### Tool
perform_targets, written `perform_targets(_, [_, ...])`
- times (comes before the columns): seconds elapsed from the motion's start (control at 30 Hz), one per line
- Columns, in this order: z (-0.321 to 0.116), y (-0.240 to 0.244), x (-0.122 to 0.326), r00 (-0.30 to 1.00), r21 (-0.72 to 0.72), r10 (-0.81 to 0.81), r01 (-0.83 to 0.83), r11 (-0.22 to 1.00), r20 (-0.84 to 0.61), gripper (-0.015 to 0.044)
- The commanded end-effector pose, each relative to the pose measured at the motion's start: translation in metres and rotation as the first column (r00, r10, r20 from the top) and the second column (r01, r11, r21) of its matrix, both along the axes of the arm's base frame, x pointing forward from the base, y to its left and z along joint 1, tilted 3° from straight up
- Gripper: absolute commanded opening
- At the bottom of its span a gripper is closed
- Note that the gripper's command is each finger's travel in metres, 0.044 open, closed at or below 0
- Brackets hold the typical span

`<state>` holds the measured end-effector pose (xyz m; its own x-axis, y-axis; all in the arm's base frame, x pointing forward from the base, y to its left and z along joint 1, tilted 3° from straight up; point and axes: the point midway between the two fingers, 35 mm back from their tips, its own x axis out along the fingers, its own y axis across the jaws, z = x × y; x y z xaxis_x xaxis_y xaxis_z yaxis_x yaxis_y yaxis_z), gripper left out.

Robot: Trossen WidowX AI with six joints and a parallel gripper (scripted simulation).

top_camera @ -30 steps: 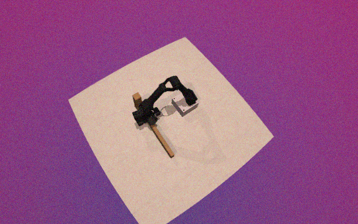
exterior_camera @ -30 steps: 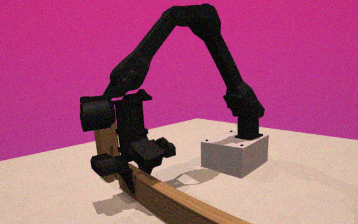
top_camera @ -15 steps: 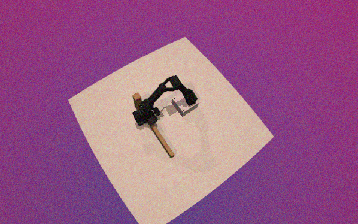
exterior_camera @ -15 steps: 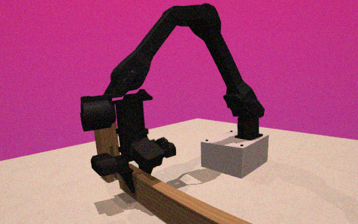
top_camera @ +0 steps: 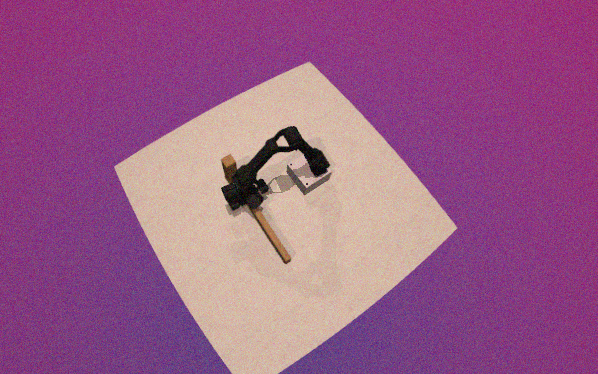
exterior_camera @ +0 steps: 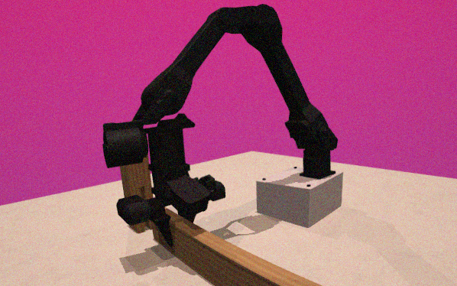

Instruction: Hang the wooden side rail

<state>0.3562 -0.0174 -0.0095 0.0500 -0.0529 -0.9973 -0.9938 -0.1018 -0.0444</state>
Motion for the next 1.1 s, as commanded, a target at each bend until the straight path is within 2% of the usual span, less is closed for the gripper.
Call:
perform_targets(0.0, [0.0027,0.0004,0.0006,1.0,0.003,-0.001,0.001,1.0,0.003,0.0])
perform_targets(1.07, [0.0081,0.0007,0.0004,1.0,0.003,-0.001,0.001,1.0,0.003,0.0])
